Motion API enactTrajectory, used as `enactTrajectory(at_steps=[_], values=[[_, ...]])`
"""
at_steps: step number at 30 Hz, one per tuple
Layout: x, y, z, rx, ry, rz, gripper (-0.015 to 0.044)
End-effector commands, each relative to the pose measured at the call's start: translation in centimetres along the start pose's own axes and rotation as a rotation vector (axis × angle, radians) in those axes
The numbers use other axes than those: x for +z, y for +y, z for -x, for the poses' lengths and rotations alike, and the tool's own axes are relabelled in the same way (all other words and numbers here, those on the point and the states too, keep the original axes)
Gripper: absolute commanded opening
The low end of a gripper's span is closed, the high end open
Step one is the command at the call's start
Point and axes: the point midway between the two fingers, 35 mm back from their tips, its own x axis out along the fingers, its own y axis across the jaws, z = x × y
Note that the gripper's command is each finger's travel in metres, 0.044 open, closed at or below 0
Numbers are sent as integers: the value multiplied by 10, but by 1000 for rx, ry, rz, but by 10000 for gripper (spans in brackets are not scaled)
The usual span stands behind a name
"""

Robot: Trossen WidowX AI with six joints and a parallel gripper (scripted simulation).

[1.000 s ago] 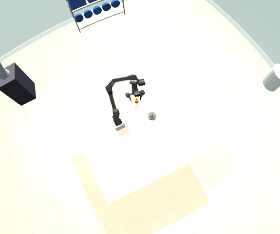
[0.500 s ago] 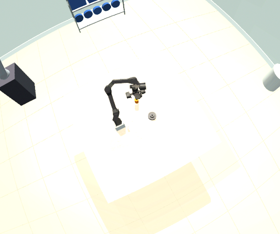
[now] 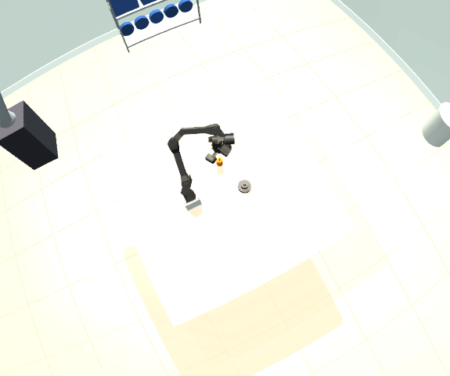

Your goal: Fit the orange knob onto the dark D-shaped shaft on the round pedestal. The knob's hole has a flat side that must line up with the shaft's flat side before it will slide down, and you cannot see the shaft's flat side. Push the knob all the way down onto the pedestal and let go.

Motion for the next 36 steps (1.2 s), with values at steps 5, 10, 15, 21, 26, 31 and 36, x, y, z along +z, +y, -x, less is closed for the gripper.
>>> enactTrajectory(at_steps=[5,10,15,21,26,31,36], values=[[0,1,0,6,-3,1030,440],[0,1,-1,6,-4,1173,440],[0,1,-1,6,-4,1173,440],[0,1,-1,6,-4,1173,440],[0,1,-2,6,-4,1173,440],[0,1,-34,7,-4,1174,440],[0,1,-44,7,-4,1174,440]])
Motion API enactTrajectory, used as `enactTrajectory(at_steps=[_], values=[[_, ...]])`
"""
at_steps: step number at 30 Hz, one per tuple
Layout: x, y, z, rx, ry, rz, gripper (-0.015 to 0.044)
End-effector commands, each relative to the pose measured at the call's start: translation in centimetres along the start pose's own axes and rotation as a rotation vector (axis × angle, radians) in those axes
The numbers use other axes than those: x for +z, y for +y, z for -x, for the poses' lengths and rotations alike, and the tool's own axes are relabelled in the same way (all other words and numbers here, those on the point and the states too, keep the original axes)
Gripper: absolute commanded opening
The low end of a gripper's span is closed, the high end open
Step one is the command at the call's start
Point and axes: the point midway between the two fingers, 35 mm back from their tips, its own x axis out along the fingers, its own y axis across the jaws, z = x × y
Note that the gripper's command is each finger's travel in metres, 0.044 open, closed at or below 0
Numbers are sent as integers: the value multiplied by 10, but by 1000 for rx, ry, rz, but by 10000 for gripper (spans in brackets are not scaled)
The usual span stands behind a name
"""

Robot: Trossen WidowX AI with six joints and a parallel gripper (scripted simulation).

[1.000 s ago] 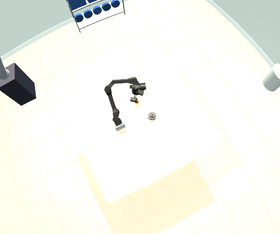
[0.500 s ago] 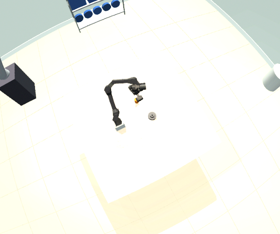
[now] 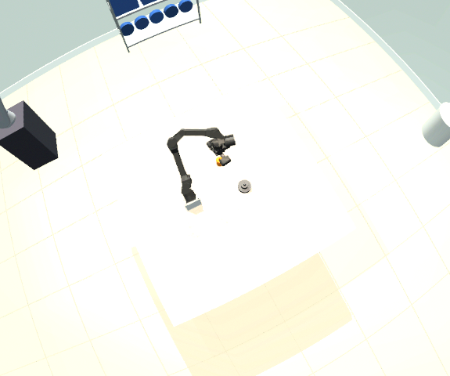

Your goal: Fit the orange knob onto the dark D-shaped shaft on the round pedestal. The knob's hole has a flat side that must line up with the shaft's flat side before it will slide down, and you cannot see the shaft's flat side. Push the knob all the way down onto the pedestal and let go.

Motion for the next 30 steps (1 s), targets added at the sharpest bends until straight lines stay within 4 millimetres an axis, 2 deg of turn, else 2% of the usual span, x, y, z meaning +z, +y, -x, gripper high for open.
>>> enactTrajectory(at_steps=[1,30], values=[[-1,2,-12,2,-6,0,440],[1,1,-54,0,-6,1,440]])
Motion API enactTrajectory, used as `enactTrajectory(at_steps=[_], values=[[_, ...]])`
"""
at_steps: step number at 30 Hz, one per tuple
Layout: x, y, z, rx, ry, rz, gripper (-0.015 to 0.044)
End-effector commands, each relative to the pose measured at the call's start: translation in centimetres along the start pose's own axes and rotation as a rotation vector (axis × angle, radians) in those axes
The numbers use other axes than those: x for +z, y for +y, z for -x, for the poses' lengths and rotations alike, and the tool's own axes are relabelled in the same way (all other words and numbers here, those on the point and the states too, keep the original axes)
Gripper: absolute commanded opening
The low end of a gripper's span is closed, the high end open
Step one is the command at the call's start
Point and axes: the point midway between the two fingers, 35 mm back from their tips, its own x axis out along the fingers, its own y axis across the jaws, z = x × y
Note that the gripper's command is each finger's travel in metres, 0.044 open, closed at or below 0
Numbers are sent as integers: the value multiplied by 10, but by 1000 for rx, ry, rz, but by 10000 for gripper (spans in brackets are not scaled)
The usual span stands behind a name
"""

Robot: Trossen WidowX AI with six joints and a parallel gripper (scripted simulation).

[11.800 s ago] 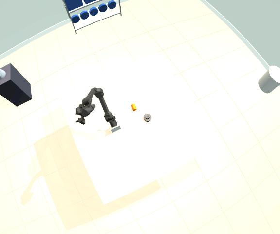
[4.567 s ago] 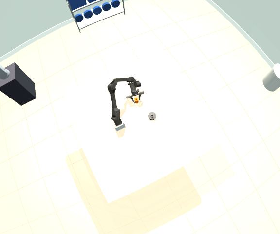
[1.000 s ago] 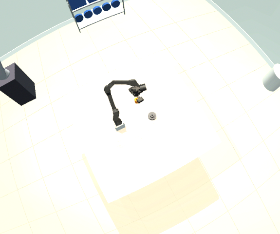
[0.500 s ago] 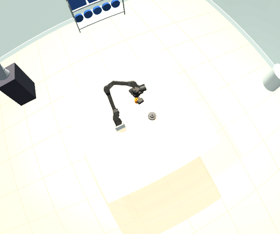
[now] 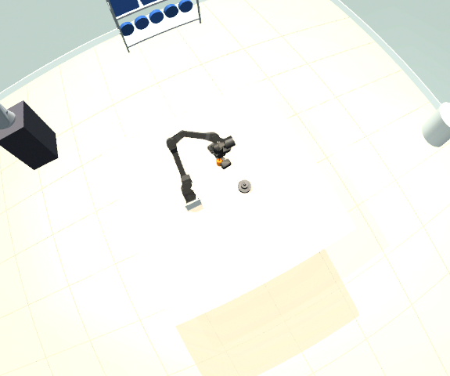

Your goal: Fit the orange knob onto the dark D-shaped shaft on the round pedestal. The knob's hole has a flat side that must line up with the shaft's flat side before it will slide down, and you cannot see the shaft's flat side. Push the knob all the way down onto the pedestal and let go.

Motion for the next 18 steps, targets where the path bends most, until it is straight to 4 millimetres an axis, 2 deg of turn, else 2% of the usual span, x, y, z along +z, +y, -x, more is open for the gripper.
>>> enactTrajectory(at_steps=[1,18], values=[[-1,1,-7,4,0,-6,440],[-3,2,-31,9,-1,-5,440]])
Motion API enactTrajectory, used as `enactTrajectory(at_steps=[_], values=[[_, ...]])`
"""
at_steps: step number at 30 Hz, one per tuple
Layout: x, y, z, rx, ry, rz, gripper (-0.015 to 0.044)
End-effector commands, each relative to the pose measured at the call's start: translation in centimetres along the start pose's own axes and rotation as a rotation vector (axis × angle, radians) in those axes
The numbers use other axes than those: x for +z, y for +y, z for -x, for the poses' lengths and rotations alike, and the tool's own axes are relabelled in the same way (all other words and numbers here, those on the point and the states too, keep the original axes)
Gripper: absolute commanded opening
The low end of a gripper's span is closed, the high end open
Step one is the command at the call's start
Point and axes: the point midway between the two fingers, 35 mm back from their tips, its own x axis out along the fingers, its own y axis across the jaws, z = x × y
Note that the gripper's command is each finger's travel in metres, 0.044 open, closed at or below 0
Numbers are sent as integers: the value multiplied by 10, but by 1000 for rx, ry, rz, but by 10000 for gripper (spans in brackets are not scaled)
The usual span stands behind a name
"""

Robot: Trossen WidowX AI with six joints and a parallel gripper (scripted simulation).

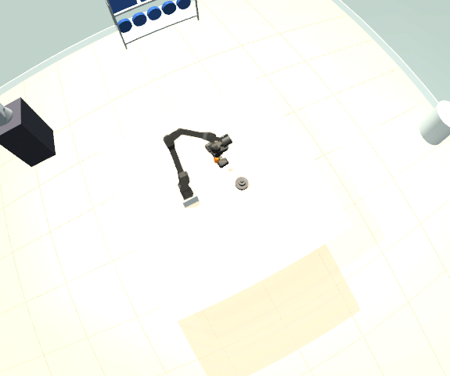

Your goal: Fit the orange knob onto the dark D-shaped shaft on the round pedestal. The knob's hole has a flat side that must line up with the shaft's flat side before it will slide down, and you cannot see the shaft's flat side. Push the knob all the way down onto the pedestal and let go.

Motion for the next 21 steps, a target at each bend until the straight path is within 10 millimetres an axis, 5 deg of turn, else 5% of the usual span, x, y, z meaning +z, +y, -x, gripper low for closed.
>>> enactTrajectory(at_steps=[1,10,16,21], values=[[-1,1,-3,4,-1,-6,414],[-1,1,-3,4,-1,-6,177],[-1,1,-3,4,-1,-6,138],[1,-1,4,0,-3,-13,6]])
